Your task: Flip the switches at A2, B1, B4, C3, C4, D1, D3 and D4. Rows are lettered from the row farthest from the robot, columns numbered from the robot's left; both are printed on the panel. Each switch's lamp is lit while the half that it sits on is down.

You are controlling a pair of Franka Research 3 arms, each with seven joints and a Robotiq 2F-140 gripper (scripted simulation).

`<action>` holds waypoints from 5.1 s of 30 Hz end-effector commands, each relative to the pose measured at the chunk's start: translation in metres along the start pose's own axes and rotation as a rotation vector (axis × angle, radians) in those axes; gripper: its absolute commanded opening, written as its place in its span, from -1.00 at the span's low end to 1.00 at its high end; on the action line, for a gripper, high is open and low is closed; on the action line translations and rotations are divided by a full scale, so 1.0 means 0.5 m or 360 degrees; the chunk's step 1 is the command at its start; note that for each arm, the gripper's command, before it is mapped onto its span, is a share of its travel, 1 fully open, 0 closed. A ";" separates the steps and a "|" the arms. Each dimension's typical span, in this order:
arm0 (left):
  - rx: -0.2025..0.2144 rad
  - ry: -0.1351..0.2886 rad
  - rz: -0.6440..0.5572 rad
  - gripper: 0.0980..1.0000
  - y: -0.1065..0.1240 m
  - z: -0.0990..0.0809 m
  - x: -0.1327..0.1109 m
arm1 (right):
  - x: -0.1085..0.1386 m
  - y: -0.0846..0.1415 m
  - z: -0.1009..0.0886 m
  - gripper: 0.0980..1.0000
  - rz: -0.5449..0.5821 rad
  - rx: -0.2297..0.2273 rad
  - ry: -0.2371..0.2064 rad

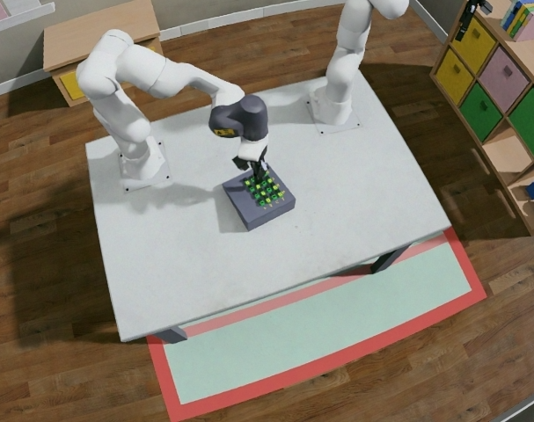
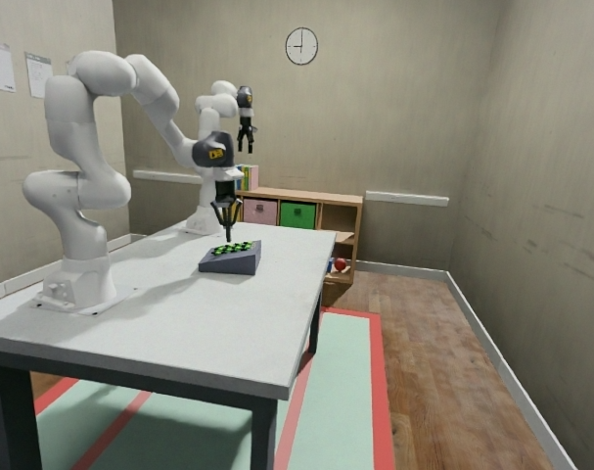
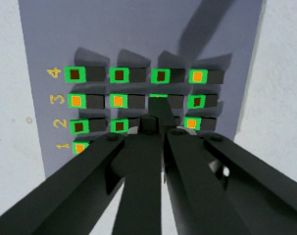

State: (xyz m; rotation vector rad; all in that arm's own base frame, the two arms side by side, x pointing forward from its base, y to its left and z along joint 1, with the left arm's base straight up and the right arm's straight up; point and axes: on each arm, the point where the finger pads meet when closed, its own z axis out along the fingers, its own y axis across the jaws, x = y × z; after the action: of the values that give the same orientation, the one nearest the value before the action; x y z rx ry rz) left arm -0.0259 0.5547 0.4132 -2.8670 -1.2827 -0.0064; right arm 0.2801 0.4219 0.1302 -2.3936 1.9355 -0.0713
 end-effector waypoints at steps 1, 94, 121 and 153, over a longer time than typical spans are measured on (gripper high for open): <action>0.0002 -0.0006 0.0010 1.00 -0.001 0.001 -0.003 | 0.004 0.002 0.001 -1.00 0.0038 -0.0001 0.0008; 0.0002 -0.0006 0.0010 1.00 -0.001 0.001 -0.003 | 0.056 0.005 0.047 -1.00 0.0038 -0.0001 0.0008; 0.0002 -0.0006 0.0010 1.00 -0.001 0.001 -0.003 | 0.056 0.005 0.059 -1.00 0.0038 -0.0001 0.0008; 0.0002 -0.0006 0.0010 1.00 -0.001 0.001 -0.003 | 0.056 0.005 0.001 -1.00 0.0038 -0.0001 0.0008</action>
State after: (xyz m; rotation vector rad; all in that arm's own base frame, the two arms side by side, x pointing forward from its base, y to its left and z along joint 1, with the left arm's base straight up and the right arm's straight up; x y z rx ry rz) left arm -0.0259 0.5547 0.4132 -2.8670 -1.2827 -0.0064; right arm 0.2845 0.3979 0.1291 -2.3865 1.9360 -0.0648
